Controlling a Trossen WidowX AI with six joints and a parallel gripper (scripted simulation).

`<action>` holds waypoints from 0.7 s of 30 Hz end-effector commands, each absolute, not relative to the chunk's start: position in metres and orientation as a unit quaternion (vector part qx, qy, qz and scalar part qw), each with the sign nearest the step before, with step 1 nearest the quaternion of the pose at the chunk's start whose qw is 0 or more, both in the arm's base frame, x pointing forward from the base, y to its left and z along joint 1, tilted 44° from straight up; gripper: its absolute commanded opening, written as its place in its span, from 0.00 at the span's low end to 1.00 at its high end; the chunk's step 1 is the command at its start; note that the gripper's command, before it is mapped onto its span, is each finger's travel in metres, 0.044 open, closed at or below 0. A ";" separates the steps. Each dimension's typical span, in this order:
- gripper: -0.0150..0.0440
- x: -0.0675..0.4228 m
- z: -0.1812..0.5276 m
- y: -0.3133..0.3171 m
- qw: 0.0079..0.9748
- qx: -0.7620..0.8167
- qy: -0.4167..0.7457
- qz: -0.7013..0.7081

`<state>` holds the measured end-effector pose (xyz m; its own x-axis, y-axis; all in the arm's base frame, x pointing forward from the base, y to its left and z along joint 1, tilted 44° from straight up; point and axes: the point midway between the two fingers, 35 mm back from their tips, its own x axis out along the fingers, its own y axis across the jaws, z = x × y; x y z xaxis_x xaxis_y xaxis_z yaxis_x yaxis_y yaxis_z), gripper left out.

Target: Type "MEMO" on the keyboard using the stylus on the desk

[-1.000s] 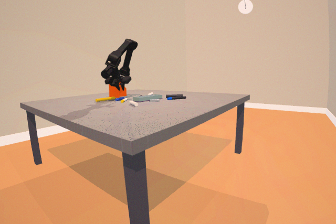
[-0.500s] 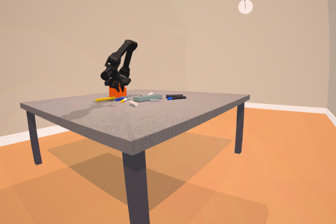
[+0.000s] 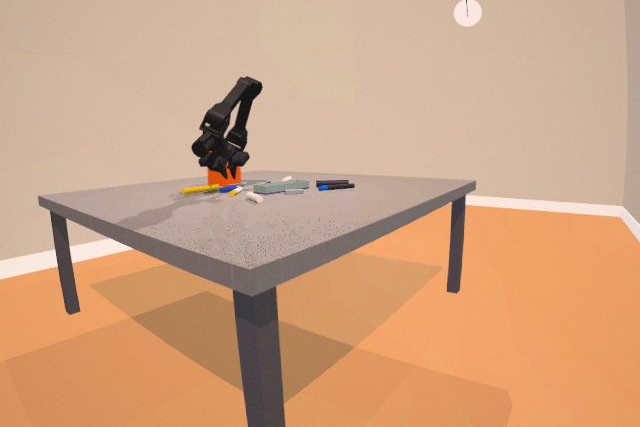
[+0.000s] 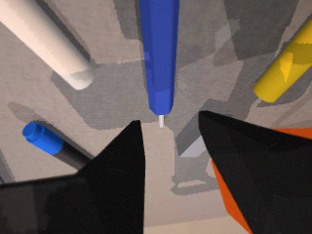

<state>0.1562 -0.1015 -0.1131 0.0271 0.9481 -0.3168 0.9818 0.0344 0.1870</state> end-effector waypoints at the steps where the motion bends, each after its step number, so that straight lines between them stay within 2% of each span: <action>1: 0.51 0.156 -0.116 -0.099 0.180 0.695 0.695 -0.047; 21: 0.51 0.158 -0.127 -0.088 0.179 0.695 0.695 -0.047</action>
<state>0.1575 -0.0908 -0.1248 0.0273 0.9484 -0.3160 0.9817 0.0342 0.1873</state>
